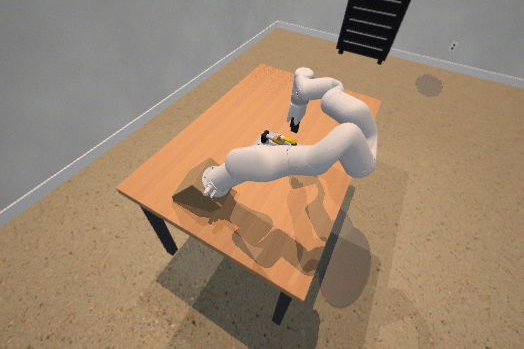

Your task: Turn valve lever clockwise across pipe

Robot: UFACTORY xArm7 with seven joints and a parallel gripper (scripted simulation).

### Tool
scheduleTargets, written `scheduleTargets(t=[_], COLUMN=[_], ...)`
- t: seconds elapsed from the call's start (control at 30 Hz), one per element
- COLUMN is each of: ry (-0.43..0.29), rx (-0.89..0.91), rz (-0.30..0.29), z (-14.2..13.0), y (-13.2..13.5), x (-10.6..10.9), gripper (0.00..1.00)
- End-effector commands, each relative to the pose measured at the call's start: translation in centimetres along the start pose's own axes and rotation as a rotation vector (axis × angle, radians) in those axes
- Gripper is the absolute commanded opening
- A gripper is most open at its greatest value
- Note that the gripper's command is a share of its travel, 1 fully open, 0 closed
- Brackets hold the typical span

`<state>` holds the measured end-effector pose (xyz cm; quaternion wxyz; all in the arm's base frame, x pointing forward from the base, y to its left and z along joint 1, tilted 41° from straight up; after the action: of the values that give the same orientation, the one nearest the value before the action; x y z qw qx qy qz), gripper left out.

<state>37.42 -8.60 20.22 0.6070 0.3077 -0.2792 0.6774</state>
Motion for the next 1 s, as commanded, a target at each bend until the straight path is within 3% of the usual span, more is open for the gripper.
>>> scheduleTargets(t=[0.0,0.03,0.07,0.97], ry=[0.0,0.0,0.0,0.0], rx=[0.001,0.001,0.001,0.001], rz=[0.004,0.004,0.004,0.004], z=[-0.03,-0.03,-0.03,-0.03], y=[-0.1,-0.1,-0.1,-0.1], x=[0.13,0.13,0.13,0.13], gripper=[0.0,0.0,0.68,0.68])
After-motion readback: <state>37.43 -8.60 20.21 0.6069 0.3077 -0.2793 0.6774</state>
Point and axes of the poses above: the point where the finger pads meet when closed, its own x axis back along the fingers, its own y axis across the jaws, z = x × y, the point moved 1 cm from there along x, back along the fingers, and after that the axes turned 13 degrees about x, right-handed, at the moved point
